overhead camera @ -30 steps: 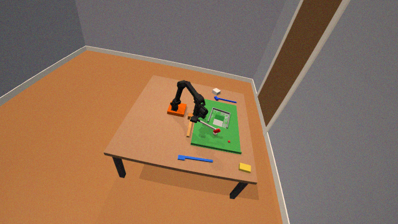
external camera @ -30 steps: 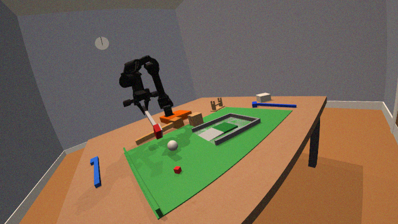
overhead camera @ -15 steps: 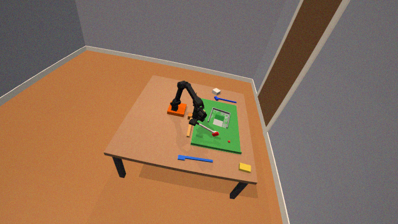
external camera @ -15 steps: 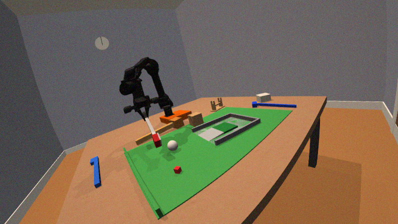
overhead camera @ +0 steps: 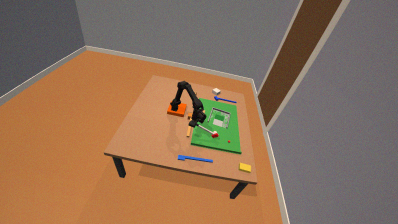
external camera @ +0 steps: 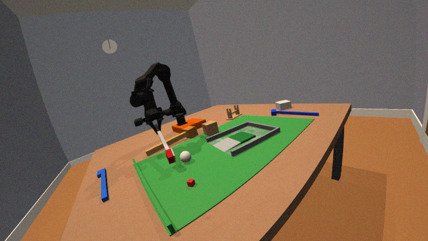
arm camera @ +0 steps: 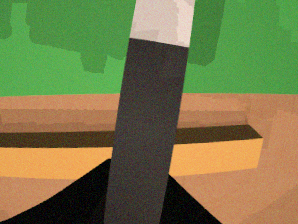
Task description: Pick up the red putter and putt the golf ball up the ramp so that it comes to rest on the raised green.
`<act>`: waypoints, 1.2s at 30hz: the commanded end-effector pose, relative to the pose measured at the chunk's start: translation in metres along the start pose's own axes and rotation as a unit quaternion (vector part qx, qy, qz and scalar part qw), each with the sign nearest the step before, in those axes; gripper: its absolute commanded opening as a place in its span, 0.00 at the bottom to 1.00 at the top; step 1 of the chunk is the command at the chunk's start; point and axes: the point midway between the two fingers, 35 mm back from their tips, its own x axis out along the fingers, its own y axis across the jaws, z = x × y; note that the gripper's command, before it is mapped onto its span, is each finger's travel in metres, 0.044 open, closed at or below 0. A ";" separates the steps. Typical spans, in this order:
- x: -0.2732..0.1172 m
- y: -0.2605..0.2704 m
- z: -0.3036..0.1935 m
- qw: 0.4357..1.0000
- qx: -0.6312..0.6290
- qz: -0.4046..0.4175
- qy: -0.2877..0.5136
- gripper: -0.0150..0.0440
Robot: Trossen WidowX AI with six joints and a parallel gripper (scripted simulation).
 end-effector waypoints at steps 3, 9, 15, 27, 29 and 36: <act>0.009 0.000 0.001 1.000 0.003 -0.002 -0.002 0.25; 0.011 0.000 0.000 1.000 0.000 0.000 0.000 0.25; 0.011 0.000 0.000 1.000 0.000 0.000 0.000 0.25; 0.014 -0.031 0.000 1.000 0.003 -0.003 -0.002 0.25; 0.014 -0.031 0.000 1.000 0.003 -0.003 -0.002 0.25; 0.015 -0.008 0.003 1.000 0.005 0.000 -0.001 0.25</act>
